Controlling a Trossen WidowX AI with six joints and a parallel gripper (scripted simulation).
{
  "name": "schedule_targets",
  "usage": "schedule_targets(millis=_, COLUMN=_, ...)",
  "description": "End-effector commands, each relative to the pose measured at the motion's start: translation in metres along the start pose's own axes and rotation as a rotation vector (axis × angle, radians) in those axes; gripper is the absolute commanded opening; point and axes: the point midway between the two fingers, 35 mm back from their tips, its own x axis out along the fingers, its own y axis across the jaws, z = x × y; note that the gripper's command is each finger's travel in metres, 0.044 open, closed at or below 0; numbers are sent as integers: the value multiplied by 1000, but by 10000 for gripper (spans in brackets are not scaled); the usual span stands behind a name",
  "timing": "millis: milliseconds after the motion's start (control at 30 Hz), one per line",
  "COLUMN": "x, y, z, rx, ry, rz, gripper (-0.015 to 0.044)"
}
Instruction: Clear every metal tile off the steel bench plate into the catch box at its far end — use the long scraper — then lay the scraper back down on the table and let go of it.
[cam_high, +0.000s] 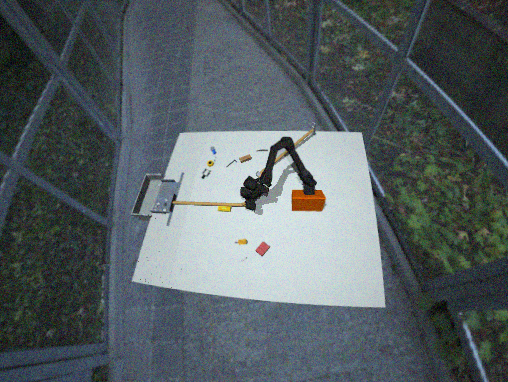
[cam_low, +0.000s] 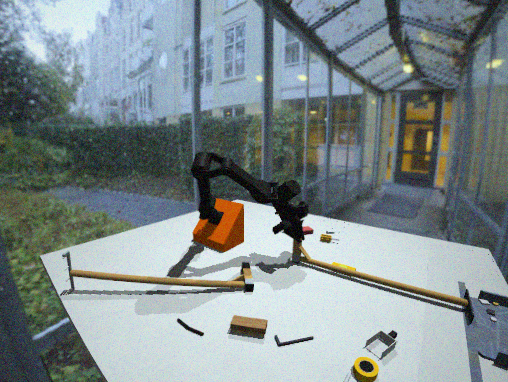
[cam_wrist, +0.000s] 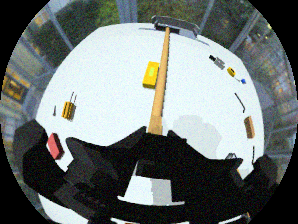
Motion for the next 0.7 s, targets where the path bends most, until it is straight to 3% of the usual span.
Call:
schedule_targets(millis=0, x=3, y=-7, z=8, rx=11, ry=-8, rz=-1, gripper=0)
schedule_targets(millis=667, x=20, y=-1, z=31, rx=12, ry=-10, rz=-2, gripper=0)
